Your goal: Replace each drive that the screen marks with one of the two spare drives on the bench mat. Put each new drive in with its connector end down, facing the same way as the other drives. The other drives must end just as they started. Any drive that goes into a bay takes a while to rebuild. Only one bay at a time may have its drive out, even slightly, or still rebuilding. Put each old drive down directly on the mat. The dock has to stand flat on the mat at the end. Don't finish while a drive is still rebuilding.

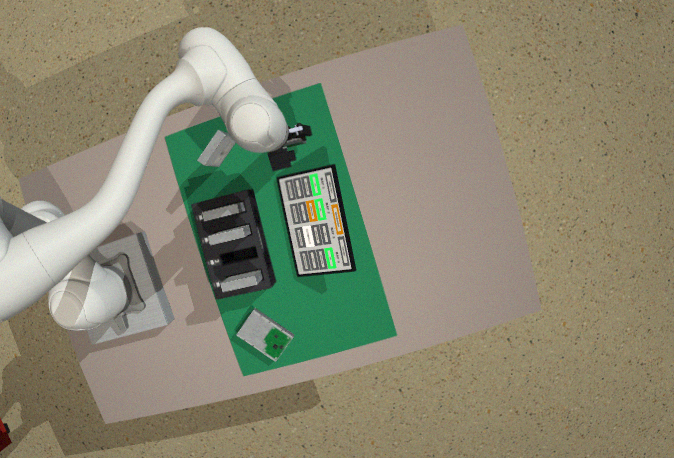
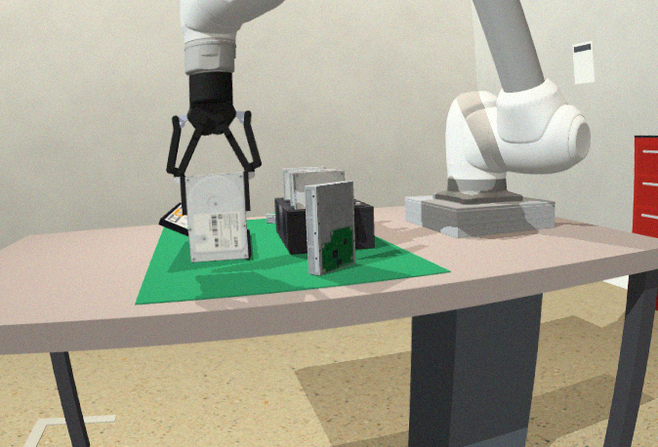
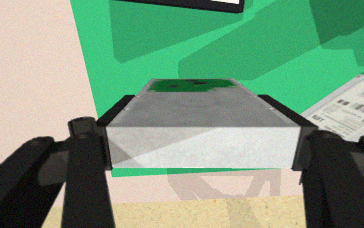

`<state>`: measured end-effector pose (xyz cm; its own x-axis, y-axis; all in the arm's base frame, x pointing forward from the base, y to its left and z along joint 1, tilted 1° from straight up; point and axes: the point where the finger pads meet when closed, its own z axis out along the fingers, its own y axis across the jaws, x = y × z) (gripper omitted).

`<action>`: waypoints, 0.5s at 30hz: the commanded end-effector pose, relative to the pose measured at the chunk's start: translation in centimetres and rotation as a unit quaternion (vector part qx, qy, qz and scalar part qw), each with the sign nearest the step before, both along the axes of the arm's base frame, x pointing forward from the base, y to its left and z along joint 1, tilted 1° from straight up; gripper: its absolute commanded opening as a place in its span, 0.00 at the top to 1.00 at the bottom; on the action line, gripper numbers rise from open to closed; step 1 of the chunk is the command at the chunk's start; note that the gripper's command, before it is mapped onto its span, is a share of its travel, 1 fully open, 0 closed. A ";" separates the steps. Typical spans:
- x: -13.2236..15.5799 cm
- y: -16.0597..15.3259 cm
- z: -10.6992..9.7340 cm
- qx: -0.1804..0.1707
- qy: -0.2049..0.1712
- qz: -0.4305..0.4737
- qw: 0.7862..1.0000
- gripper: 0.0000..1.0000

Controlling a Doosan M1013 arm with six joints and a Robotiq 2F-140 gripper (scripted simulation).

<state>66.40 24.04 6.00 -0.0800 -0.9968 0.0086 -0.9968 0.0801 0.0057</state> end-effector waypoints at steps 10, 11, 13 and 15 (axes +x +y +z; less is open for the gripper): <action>0.0 0.0 -0.1 0.000 -0.001 0.000 1.000 0.90; 0.0 0.0 -0.1 0.000 -0.001 0.000 1.000 0.90; 0.0 0.0 -0.2 0.000 -0.001 0.000 1.000 0.90; 0.0 0.0 -0.2 0.000 -0.001 0.000 1.000 0.90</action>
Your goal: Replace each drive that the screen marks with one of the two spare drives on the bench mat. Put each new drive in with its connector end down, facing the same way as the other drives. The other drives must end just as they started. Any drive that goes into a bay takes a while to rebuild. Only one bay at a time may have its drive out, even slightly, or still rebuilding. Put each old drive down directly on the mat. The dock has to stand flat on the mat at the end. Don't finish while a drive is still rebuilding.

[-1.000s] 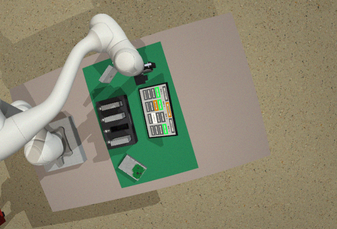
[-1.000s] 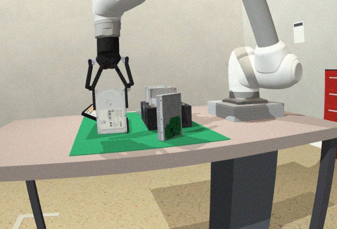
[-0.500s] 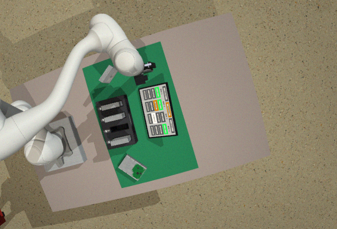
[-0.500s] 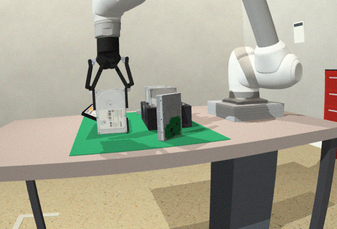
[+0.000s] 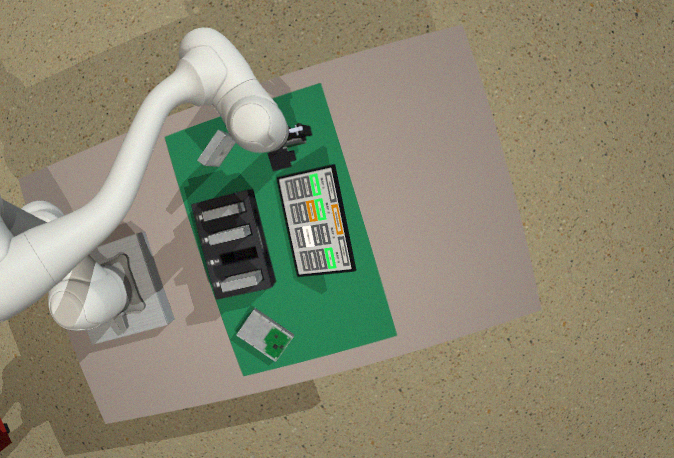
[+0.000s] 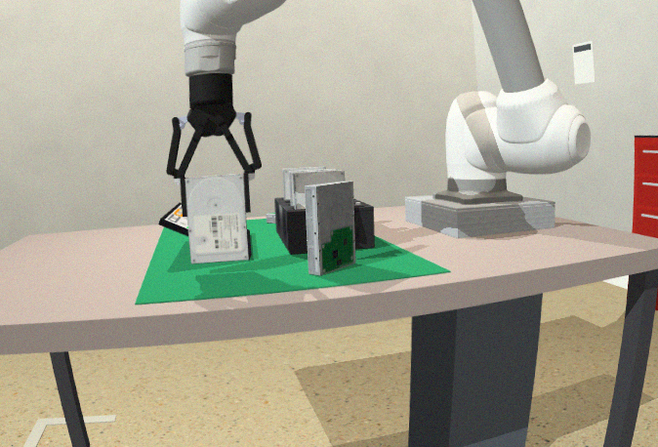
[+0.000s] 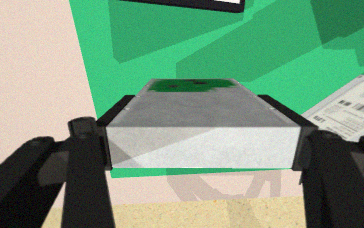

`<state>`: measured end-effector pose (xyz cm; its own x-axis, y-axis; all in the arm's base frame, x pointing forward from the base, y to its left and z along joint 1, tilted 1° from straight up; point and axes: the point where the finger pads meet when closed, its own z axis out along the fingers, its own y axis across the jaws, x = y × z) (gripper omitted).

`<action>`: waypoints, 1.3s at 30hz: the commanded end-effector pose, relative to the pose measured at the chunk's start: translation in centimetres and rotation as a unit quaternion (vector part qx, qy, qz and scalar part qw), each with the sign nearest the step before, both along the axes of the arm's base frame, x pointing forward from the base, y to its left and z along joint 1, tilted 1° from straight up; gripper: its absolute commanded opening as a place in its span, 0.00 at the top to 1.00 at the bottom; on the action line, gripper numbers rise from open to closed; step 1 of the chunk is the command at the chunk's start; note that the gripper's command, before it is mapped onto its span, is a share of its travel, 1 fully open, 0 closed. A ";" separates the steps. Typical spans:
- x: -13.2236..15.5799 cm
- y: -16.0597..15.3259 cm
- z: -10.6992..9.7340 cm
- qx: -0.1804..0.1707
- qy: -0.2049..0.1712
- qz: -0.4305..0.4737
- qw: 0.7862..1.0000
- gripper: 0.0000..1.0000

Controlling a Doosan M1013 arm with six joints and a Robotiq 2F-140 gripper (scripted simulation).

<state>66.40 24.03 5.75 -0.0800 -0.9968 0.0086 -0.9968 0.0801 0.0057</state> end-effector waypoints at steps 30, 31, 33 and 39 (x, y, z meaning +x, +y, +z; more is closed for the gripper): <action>0.0 0.0 -1.2 0.000 -0.001 0.000 1.000 0.90; 0.0 0.0 -1.3 0.000 -0.001 0.000 1.000 0.90; 0.0 0.0 -1.4 0.000 -0.001 0.000 1.000 0.90; 0.0 0.0 -1.5 0.000 -0.001 0.000 1.000 0.90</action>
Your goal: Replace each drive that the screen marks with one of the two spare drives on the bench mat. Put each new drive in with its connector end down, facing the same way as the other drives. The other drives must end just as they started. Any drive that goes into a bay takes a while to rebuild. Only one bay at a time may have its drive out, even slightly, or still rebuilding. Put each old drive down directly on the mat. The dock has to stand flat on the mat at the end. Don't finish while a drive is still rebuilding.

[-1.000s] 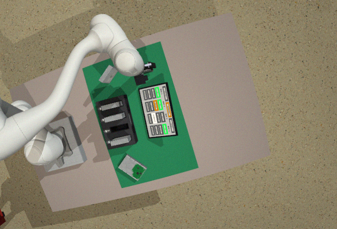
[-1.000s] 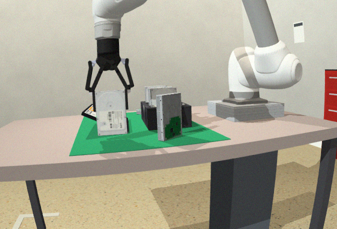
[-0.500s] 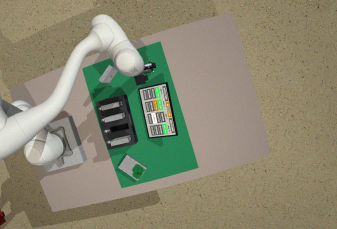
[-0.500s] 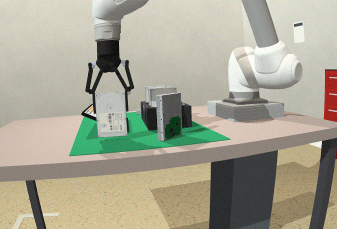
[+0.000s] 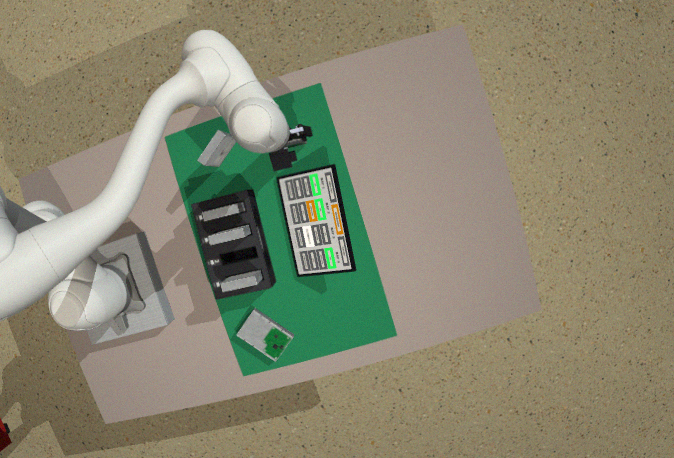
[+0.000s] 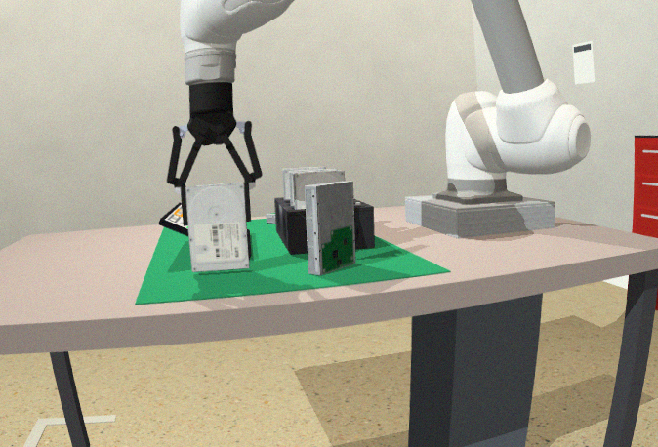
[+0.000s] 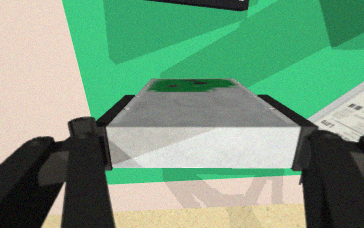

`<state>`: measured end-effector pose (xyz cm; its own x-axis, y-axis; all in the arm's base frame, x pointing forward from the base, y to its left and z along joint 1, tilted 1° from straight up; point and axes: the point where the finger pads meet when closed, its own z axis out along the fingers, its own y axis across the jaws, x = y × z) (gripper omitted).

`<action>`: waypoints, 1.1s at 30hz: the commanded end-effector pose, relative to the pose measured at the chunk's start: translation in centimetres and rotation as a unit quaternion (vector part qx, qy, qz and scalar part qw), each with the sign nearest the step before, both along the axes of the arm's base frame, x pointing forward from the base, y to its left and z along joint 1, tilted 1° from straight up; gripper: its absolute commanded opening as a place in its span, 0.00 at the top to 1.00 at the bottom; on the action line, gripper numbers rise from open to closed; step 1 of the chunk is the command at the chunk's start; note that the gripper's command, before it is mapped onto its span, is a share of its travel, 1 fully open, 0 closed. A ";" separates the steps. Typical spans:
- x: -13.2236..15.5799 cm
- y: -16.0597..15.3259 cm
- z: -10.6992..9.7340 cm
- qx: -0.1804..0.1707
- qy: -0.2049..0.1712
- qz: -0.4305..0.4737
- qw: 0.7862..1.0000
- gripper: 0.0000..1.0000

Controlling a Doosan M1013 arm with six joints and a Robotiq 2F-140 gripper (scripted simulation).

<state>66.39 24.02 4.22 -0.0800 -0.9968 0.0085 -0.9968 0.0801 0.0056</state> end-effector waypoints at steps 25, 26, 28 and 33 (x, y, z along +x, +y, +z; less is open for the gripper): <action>0.0 0.0 -0.6 0.000 -0.001 0.000 1.000 0.90; 0.0 0.0 -0.6 0.000 -0.001 0.000 1.000 0.90; 0.0 0.0 -0.6 0.000 -0.001 0.000 1.000 0.90; 0.0 0.0 -0.6 0.000 -0.001 0.000 1.000 0.90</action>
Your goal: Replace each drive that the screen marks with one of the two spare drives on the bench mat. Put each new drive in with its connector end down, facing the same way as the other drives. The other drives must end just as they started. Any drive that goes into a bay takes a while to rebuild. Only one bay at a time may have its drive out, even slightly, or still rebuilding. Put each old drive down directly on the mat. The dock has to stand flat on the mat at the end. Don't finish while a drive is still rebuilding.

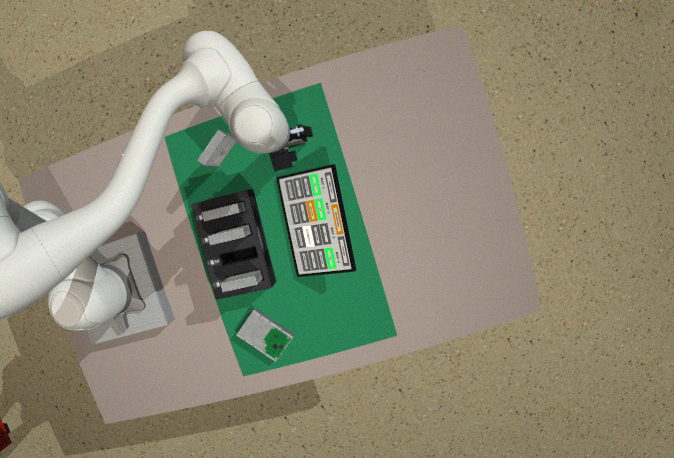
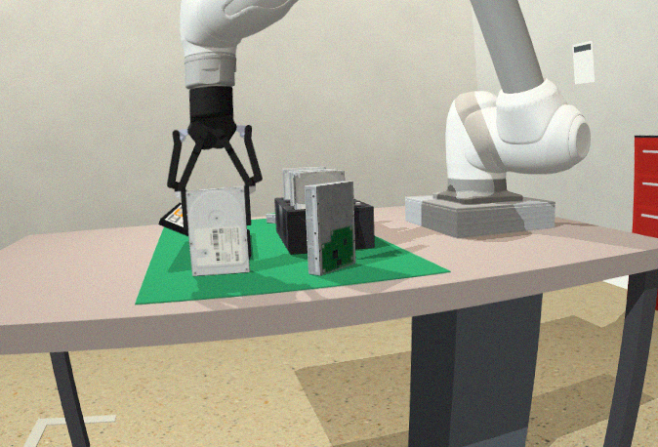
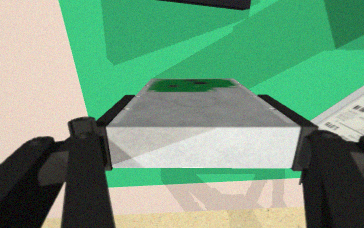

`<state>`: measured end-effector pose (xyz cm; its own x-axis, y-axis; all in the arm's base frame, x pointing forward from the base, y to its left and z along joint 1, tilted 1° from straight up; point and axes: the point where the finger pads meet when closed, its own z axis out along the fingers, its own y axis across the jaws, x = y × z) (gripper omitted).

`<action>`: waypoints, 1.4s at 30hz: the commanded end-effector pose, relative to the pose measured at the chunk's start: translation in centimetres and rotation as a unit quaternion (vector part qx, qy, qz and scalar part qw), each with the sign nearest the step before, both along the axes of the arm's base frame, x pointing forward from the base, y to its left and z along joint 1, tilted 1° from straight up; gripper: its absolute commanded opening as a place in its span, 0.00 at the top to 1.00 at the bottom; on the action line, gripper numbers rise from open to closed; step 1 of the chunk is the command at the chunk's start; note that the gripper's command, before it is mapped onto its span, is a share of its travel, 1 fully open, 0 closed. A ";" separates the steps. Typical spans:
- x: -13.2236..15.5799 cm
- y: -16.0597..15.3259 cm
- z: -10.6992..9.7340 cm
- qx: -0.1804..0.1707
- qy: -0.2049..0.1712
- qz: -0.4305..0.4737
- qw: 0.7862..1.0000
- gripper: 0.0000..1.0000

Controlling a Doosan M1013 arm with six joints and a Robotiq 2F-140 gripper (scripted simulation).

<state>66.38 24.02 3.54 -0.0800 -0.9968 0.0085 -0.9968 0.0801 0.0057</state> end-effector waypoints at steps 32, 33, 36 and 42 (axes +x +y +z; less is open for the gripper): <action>0.0 0.0 0.1 0.000 -0.001 0.000 1.000 0.11; 0.0 0.0 0.1 0.000 -0.001 0.000 1.000 0.11; 0.0 0.0 0.1 0.000 -0.001 0.000 1.000 0.11; 0.0 0.0 0.1 0.000 -0.001 0.000 1.000 0.11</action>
<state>66.38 24.02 3.54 -0.0800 -0.9968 0.0085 -0.9968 0.0801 0.0056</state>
